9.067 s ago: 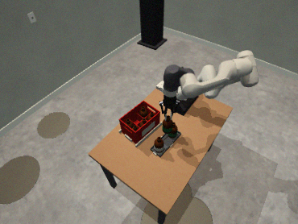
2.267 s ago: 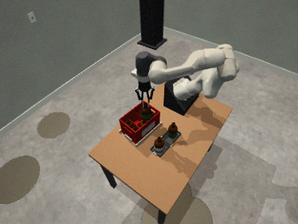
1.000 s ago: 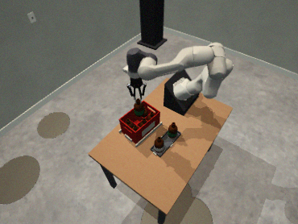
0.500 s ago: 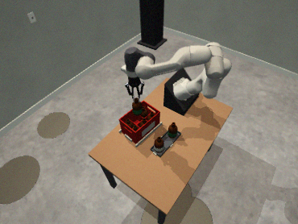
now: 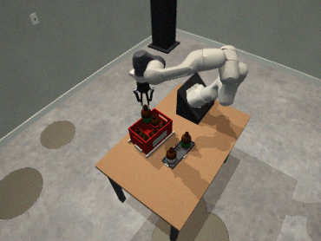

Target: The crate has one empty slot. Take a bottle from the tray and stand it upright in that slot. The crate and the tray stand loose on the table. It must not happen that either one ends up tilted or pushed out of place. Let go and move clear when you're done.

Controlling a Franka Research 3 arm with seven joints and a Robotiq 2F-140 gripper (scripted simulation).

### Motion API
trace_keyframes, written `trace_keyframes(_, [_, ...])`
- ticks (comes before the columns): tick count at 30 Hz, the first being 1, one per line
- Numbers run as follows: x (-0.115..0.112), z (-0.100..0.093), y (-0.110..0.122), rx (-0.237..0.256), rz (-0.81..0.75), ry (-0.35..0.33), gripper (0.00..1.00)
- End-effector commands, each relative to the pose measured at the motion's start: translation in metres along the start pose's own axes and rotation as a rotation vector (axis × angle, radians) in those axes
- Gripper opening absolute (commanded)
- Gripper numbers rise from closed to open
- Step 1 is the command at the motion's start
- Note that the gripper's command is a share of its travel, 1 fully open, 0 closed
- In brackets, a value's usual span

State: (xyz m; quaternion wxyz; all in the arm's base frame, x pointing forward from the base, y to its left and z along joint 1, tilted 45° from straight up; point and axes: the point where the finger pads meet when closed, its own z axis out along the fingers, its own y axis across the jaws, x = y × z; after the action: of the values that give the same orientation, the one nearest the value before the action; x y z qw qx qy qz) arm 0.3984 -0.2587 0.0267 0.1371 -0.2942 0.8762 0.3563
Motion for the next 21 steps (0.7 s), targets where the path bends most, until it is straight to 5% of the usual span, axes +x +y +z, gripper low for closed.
trace_keyframes(1, [0.0045, -0.0036, -0.0034, 0.007, -0.004, 0.002, 0.0])
trace_keyframes(21, [0.0077, -0.0036, -0.0073, 0.007, -0.004, 0.002, 0.0])
